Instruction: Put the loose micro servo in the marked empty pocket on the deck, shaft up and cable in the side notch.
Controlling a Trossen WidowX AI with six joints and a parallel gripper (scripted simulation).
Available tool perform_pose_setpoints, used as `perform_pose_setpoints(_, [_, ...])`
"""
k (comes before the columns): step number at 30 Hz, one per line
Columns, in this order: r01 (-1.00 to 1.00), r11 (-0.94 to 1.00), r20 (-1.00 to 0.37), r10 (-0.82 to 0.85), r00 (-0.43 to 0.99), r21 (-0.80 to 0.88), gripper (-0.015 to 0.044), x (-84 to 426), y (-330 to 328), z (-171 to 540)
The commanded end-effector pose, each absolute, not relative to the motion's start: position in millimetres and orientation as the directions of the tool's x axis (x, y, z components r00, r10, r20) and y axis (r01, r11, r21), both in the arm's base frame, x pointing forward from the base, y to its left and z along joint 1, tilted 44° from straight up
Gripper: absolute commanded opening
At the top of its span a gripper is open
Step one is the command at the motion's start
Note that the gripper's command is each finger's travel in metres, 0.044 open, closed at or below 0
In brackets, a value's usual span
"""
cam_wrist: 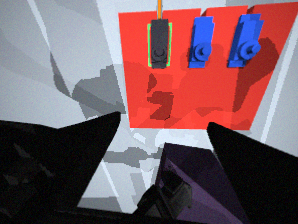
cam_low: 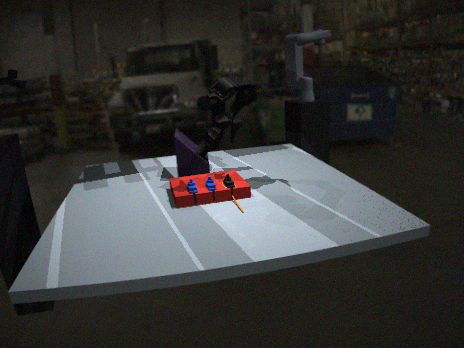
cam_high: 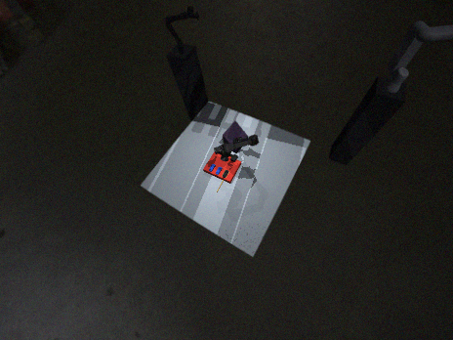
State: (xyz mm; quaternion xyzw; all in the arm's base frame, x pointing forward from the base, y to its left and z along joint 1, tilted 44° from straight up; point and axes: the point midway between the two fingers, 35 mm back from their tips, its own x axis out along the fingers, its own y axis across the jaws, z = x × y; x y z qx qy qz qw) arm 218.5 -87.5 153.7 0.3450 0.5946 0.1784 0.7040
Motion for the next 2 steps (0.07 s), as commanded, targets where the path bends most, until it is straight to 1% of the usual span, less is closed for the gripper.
perform_pose_setpoints(1, [0.158,0.701,-0.717,0.660,0.223,0.695,0.0440,217.7,-88.0,153.3])
perform_pose_setpoints(2, [0.158,0.701,-0.717,0.660,0.223,0.695,0.0440,217.7,-88.0,153.3])
